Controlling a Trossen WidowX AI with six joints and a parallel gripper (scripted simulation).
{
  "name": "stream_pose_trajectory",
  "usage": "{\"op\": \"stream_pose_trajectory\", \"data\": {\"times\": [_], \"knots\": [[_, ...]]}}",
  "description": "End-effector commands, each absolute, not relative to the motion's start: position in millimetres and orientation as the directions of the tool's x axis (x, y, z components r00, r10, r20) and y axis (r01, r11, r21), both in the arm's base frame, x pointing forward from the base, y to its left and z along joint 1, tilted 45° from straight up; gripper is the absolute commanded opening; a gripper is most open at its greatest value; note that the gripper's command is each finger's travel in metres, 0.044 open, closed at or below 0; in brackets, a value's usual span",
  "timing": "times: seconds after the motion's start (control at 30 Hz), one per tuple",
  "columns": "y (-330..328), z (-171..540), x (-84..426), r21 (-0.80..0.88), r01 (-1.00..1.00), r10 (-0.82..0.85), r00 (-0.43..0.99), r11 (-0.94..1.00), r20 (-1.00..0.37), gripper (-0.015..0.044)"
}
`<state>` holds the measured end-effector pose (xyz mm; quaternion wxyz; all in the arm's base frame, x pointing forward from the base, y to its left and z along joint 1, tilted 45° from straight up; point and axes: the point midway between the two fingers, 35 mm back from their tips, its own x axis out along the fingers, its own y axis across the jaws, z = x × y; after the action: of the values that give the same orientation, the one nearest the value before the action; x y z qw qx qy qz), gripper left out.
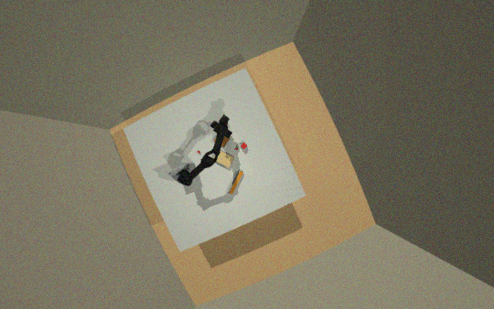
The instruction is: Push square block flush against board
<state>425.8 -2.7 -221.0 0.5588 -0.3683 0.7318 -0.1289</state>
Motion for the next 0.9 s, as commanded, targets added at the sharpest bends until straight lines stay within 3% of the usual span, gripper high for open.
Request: {"op": "stream_pose_trajectory", "data": {"times": [0.0,0.87], "knots": [[-4,-216,424,-0.603,-0.396,-0.686,-0.100,0.692,-0.721,0.0000],[-9,-209,405,-0.604,-0.395,-0.687,-0.103,0.692,-0.719,0.0000]]}}
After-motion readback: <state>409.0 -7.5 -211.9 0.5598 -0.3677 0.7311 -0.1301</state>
